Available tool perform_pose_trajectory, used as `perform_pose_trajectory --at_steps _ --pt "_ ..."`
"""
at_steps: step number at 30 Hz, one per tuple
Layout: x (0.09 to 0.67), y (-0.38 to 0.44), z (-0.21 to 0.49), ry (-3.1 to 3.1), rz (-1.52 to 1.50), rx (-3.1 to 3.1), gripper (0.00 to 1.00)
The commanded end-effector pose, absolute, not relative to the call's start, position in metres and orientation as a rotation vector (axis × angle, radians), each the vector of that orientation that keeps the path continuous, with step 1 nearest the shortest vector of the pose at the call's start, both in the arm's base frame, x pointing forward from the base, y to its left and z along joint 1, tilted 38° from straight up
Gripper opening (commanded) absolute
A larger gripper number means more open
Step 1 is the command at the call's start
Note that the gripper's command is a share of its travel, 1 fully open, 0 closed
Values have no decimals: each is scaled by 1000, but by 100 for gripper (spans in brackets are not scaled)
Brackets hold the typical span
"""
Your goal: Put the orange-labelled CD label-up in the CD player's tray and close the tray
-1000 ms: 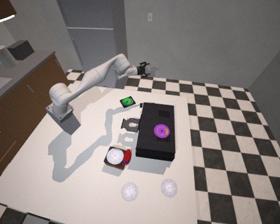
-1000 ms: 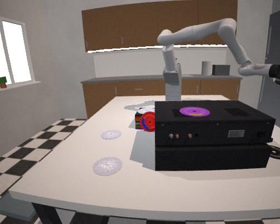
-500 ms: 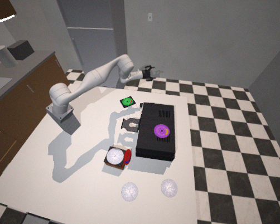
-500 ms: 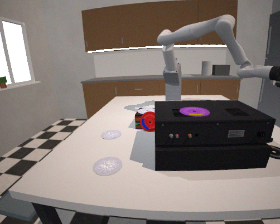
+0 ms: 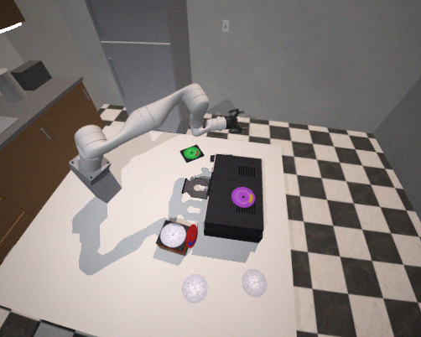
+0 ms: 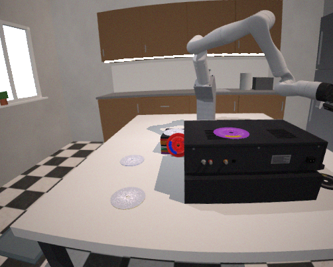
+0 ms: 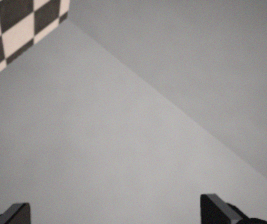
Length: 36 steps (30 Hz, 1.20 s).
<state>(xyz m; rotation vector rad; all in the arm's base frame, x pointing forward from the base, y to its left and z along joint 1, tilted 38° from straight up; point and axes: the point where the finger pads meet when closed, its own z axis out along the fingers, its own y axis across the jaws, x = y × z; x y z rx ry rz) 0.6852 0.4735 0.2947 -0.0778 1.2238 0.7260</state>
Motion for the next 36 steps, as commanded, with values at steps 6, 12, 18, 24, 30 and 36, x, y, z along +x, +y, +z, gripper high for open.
perform_pose_trajectory --at_steps 6,12,18,24,30,36 --pt "732 382 348 1219 563 -125 100" --pt "733 381 350 1219 563 -125 100" --pt "741 356 359 1225 515 -142 100" --pt "741 356 359 1225 515 -142 100" --pt "749 329 369 1231 465 -158 100" --pt "749 329 369 1231 465 -158 100"
